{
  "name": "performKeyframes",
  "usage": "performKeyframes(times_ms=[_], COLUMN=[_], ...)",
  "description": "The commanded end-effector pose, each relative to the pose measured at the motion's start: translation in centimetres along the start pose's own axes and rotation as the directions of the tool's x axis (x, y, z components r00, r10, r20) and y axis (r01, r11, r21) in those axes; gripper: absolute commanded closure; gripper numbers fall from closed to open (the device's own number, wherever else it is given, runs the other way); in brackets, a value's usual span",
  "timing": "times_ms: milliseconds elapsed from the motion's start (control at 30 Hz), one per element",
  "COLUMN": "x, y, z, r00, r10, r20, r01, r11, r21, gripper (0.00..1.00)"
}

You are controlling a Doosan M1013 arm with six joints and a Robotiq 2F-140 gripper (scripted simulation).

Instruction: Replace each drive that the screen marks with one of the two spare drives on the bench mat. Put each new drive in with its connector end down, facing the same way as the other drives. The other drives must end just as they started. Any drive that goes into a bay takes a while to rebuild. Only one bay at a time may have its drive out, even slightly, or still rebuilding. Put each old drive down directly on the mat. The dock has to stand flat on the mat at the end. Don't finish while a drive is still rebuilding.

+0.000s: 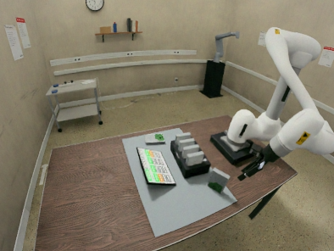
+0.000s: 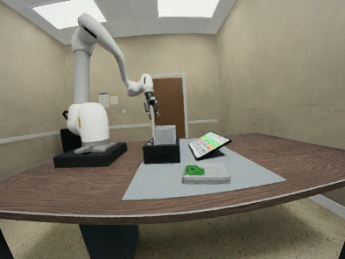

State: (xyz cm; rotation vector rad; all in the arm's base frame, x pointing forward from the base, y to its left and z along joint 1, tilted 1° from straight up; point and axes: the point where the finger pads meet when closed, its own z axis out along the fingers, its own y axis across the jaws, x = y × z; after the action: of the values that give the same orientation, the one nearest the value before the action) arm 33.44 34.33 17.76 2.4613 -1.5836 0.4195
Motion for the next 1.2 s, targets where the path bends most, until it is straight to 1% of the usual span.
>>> performKeyframes(times_ms=[0, 133, 267, 367, 433, 667, 700, 1167], x=[0.0, 0.0, -0.03, -0.03, -0.01, 0.0, 0.0, 0.0], y=[0.04, -0.09, 0.08, 0.02, -0.04, -0.09, -0.09, -0.09], z=[0.02, -0.12, 0.02, -0.03, -0.08, -0.12, -0.12, -0.12], r00=[0.999, 0.988, 0.968, 0.953, 0.945, 0.939, 0.939, 0.939], r10=[-0.001, 0.0, -0.002, -0.001, -0.001, -0.001, -0.001, -0.001], r20=[0.047, 0.153, 0.25, 0.304, 0.327, 0.343, 0.343, 0.343], r01=[0.001, -0.001, 0.003, 0.002, 0.0, -0.001, -0.001, -0.001], r11=[1.0, 1.0, 1.0, 1.0, 1.0, 1.0, 1.0, 1.0], r21=[-0.003, 0.004, -0.004, -0.001, 0.002, 0.004, 0.004, 0.004], gripper=[0.6, 0.6, 0.6, 0.6, 0.6, 0.6, 0.9, 0.9])
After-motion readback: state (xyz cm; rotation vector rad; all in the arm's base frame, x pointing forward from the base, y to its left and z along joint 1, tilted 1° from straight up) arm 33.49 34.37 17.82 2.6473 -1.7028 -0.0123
